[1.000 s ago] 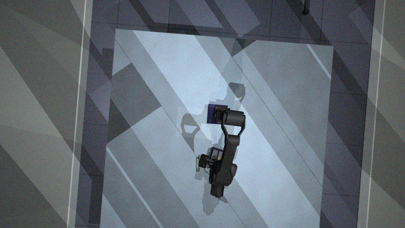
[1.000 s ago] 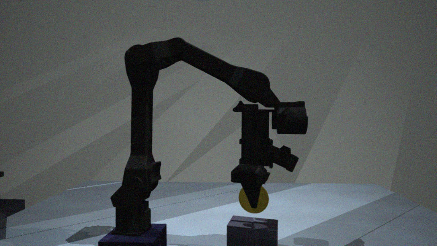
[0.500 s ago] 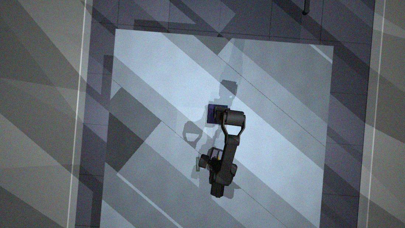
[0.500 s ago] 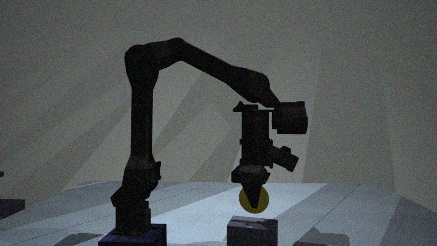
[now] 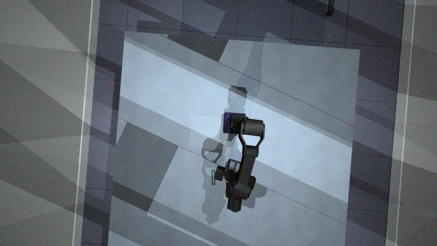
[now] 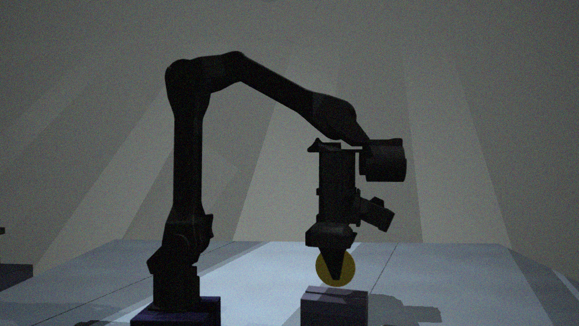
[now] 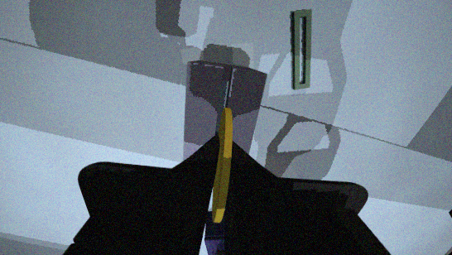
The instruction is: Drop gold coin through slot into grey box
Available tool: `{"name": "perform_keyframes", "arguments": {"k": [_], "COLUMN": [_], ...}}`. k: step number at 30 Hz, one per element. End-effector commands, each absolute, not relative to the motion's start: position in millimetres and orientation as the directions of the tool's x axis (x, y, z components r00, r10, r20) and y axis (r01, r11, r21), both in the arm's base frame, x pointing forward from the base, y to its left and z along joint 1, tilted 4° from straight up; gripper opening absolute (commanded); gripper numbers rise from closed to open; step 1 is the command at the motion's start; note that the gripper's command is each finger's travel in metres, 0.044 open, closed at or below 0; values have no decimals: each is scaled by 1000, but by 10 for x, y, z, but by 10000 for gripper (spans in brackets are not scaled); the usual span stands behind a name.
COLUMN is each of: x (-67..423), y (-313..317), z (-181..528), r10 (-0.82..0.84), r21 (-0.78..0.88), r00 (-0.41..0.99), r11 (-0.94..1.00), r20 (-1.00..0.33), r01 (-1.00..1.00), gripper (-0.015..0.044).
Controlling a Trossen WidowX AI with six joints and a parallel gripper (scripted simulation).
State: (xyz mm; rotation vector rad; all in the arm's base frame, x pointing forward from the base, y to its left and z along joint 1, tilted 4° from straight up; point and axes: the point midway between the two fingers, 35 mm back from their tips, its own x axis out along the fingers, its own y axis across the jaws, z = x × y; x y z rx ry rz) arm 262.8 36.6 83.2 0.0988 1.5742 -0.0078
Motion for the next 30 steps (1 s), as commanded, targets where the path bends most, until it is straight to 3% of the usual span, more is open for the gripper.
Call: {"name": "perform_keyframes", "arguments": {"k": [1,30], "x": [2606,2616], "y": [365,370], "z": [801,736], "r10": [58,58], "r21": [57,57], "r00": [-6,-6], "r11": [996,996], "r20": [-998,-998], "r01": [65,72], "gripper": [0,0]}}
